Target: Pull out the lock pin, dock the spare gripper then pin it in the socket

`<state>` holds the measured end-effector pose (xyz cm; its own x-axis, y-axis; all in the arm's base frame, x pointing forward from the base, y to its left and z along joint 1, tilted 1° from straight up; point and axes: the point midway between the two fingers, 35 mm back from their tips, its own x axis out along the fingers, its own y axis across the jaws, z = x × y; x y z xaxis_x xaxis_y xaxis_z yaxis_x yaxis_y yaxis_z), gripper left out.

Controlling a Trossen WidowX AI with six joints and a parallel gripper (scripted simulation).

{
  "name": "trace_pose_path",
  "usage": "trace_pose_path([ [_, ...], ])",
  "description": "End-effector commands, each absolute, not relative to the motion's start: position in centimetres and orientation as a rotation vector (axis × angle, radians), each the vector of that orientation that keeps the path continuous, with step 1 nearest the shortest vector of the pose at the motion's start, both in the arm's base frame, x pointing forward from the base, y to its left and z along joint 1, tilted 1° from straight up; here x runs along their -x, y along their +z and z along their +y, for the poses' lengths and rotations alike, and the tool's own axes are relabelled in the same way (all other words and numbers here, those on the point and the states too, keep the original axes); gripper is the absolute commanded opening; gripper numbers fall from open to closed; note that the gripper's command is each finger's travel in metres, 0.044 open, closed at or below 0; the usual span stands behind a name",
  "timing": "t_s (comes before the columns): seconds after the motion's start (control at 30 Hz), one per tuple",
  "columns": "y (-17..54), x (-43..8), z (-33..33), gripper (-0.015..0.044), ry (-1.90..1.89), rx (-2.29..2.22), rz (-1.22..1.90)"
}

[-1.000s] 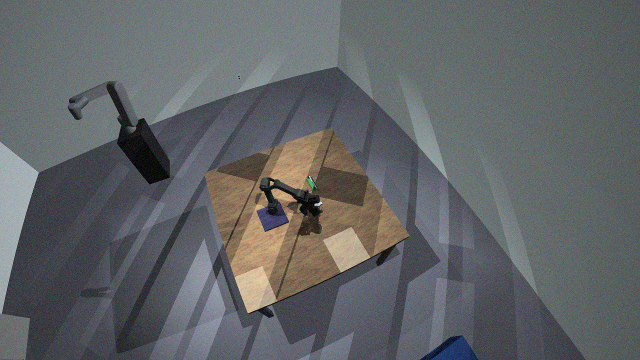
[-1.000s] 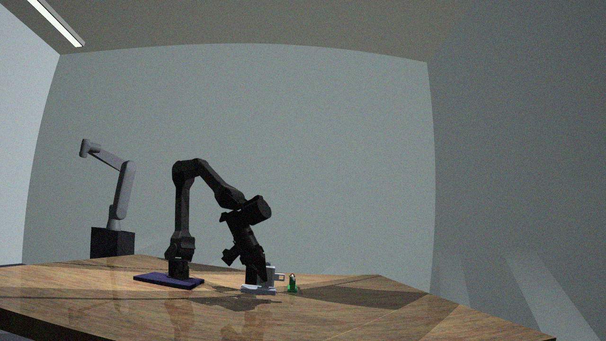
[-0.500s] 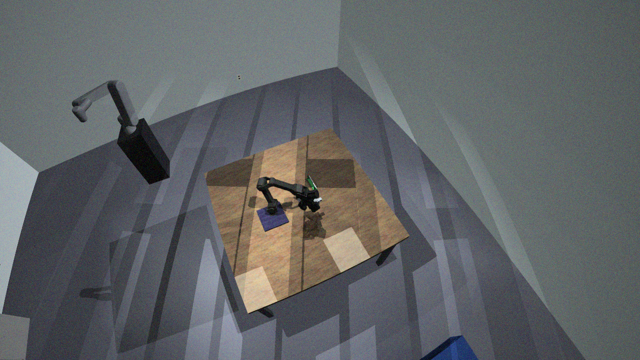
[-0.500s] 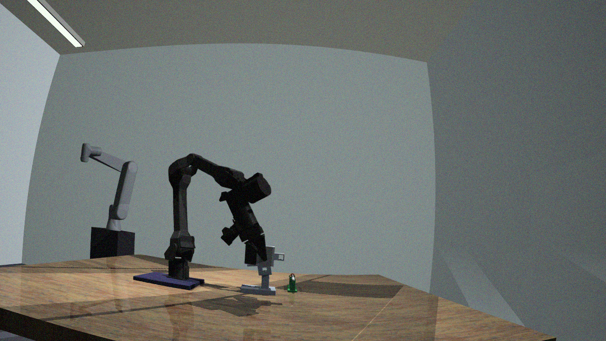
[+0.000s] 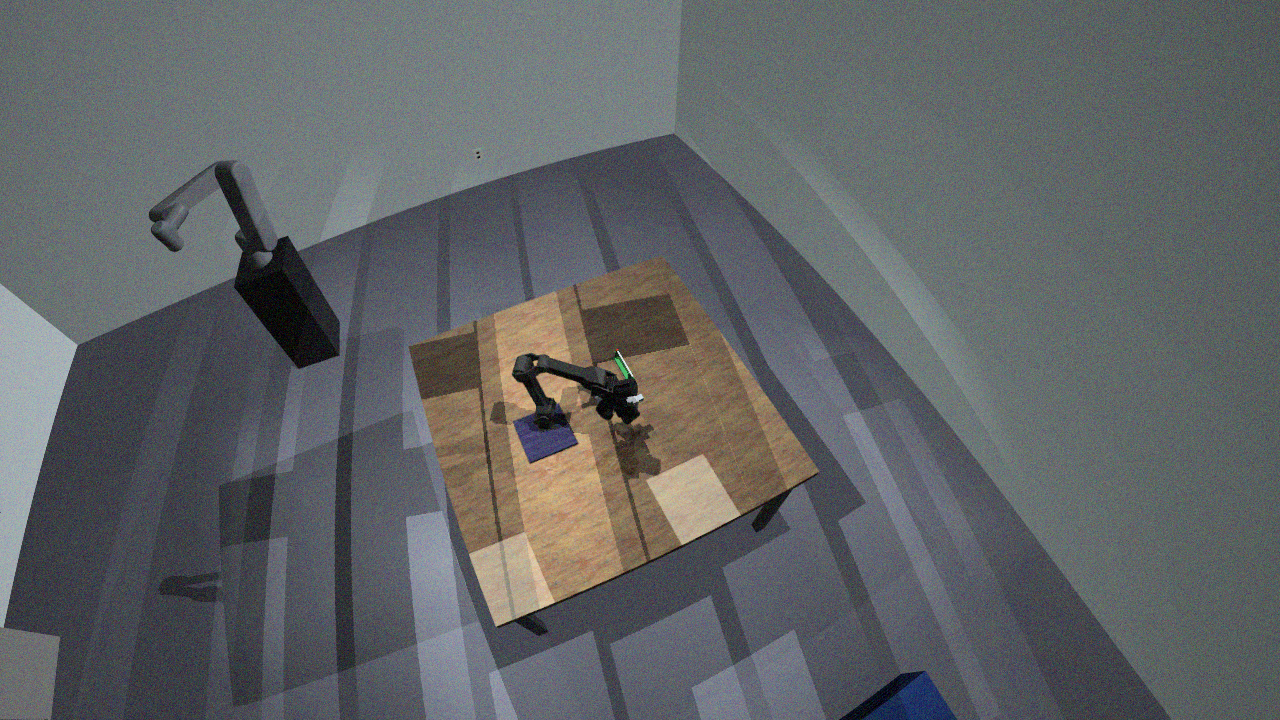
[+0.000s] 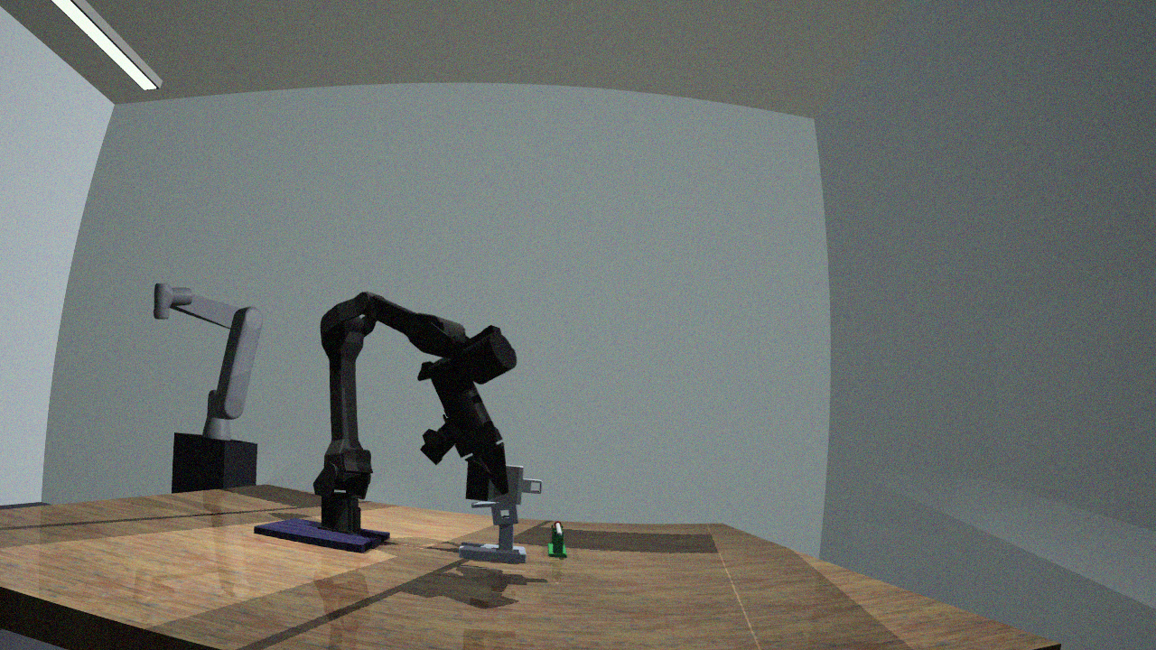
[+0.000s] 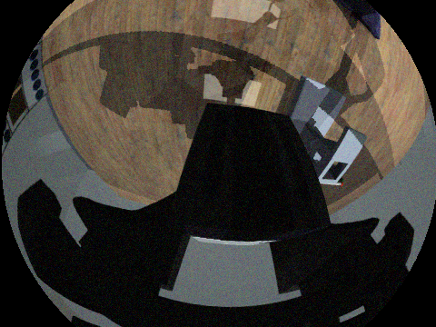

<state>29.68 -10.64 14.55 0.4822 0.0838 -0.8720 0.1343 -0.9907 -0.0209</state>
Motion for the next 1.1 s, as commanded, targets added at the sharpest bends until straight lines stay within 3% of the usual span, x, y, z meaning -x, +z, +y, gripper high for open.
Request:
trace_pose_path([
  [0.0, 14.7, -29.7, -10.5, 0.0000, -1.525, -2.633, 0.223],
  [1.07, 16.6, -29.2, -6.6, 0.0000, -0.845, -1.905, 0.585],
])
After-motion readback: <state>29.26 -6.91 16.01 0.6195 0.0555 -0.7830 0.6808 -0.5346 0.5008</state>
